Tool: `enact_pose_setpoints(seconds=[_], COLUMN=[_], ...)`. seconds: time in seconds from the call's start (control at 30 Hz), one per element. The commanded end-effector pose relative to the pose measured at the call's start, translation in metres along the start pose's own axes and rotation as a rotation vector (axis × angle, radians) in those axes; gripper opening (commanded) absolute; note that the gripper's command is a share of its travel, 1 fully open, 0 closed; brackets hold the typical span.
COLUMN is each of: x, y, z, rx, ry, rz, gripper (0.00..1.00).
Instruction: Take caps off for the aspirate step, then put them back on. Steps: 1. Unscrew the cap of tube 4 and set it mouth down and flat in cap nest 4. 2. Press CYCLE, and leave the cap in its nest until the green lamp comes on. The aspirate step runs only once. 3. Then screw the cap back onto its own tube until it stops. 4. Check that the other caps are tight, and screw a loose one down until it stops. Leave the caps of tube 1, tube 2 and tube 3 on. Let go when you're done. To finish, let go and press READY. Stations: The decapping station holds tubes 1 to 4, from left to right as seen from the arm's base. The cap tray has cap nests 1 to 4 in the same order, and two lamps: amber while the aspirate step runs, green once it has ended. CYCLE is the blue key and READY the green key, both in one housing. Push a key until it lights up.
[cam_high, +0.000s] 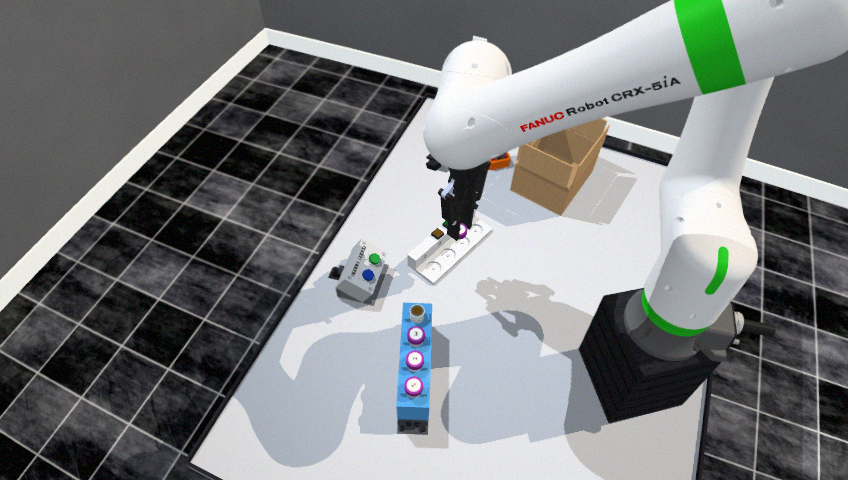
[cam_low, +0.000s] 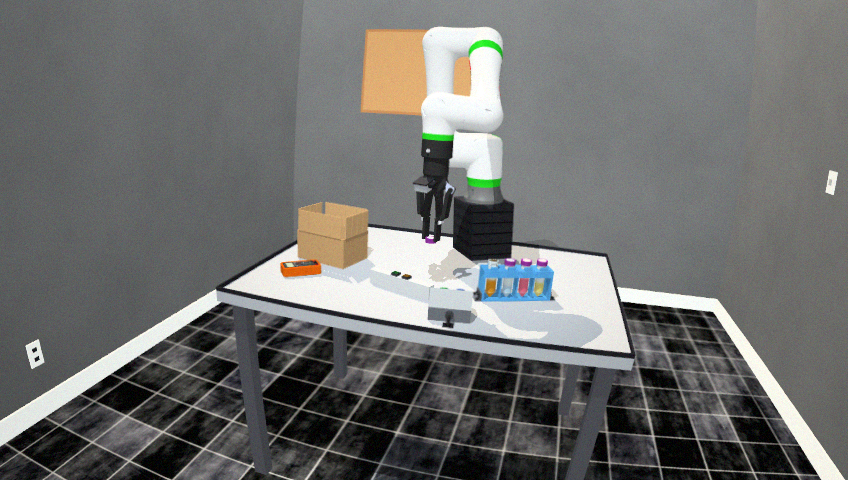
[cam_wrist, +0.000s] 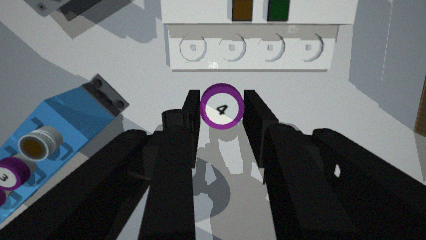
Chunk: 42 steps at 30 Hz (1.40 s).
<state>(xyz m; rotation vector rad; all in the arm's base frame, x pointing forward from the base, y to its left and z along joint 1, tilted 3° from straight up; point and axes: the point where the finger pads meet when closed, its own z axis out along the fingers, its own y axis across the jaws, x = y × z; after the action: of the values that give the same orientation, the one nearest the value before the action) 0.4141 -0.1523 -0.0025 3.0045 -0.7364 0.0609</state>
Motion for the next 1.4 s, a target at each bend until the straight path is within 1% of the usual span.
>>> enact_pose_setpoints(seconds=[0.0, 0.03, 0.1, 0.4, 0.47, 0.77, 1.17, 1.23, 1.37], x=[0.012, 0.014, 0.014, 0.035, 0.039, 0.039, 0.039, 0.039, 0.039], y=[0.033, 0.041, 0.041, 0.112, 0.125, 0.124, 0.124, 0.124, 0.124], z=[0.0, 0.0, 0.0, 0.0, 0.0, 0.0, 0.06, 0.06, 0.08], rx=[0.004, 0.004, 0.004, 0.004, 0.004, 0.004, 0.004, 0.004, 0.004], ry=[-0.002, -0.002, -0.002, -0.002, -0.002, -0.002, -0.002, -0.002, -0.002], rz=[-0.002, -0.002, -0.002, -0.002, -0.002, -0.002, -0.002, -0.002, -0.002], gripper=[0.3, 0.3, 0.3, 0.3, 0.3, 0.3, 0.3, 0.3, 0.3])
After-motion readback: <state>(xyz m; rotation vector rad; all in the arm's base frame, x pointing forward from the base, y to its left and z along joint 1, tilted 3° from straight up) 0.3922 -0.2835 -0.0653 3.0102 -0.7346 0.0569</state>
